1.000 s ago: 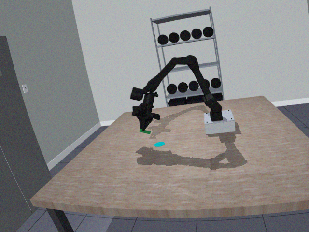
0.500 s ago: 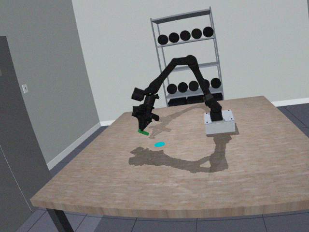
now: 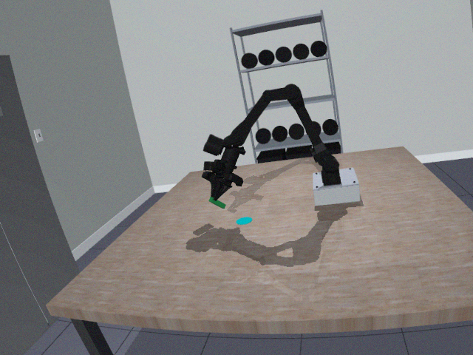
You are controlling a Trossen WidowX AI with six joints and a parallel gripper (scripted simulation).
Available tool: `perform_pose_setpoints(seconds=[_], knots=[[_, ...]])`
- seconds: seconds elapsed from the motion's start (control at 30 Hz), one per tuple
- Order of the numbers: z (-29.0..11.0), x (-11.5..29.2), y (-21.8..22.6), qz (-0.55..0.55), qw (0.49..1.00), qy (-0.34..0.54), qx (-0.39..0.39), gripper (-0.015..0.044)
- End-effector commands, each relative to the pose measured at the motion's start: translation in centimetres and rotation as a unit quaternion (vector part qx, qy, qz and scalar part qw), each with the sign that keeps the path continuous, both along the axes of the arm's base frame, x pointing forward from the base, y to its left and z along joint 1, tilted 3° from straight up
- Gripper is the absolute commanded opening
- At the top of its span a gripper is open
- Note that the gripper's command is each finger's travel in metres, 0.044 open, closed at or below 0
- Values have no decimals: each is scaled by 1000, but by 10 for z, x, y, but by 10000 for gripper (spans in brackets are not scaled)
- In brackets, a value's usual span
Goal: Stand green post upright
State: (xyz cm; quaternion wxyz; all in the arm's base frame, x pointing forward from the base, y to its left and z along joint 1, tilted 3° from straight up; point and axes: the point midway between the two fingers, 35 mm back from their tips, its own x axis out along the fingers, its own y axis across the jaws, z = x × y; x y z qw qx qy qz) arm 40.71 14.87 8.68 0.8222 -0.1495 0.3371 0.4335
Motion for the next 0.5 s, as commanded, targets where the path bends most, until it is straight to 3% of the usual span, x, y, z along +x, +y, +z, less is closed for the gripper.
perform_pose_setpoints(seconds=[0.0,0.47], knots=[[-1,0,-1,-2,1000,-2,14,23],[-1,3,-4,-5,998,-22,54,23]])
